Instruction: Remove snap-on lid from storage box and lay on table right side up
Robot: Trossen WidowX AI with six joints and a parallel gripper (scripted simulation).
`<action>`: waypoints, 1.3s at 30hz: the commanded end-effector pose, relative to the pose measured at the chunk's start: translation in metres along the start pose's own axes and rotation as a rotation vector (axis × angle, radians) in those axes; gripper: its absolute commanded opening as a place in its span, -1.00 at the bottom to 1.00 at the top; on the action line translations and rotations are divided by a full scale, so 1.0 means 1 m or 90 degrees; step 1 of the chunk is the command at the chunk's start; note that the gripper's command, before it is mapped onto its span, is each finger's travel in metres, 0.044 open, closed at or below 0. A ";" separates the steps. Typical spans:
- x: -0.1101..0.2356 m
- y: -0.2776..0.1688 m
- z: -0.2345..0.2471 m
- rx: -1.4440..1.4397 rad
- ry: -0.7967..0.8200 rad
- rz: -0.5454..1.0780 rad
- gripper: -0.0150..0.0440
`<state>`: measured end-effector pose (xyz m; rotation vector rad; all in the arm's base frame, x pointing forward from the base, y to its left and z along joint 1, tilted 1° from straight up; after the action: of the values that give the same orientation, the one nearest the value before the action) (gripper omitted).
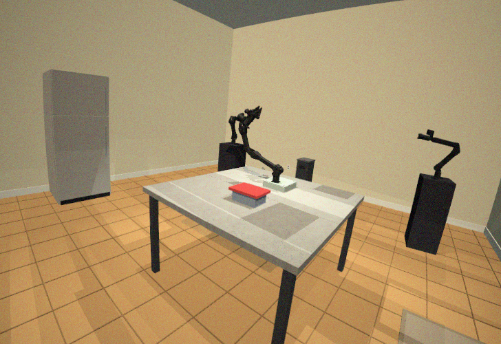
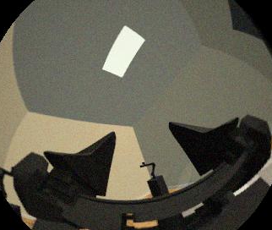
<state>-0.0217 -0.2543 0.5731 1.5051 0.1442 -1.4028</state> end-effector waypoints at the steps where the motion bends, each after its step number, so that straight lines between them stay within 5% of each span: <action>1: -0.002 -0.001 -0.001 0.000 -0.005 0.001 0.78; 7: -0.061 -0.045 -0.046 0.017 -0.180 0.006 0.31; 20: -0.129 -0.117 -0.195 -0.036 -0.524 -0.044 0.31; 32: -0.094 -0.135 -0.330 -0.085 -0.787 -0.187 0.31; 39: -0.019 -0.133 -0.410 -0.121 -0.966 -0.354 0.31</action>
<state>0.1260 0.1078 0.4588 0.0959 -0.2988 -2.4157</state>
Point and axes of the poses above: the point midway between the two fingers, 35 mm back from their tips, its own x axis back along the fingers, its own z axis across the jaws, y = z × x, the point moved 3 cm from there along x, back along the fingers, and after that the axes turned 4 degrees about -x, right-handed, at the moved point
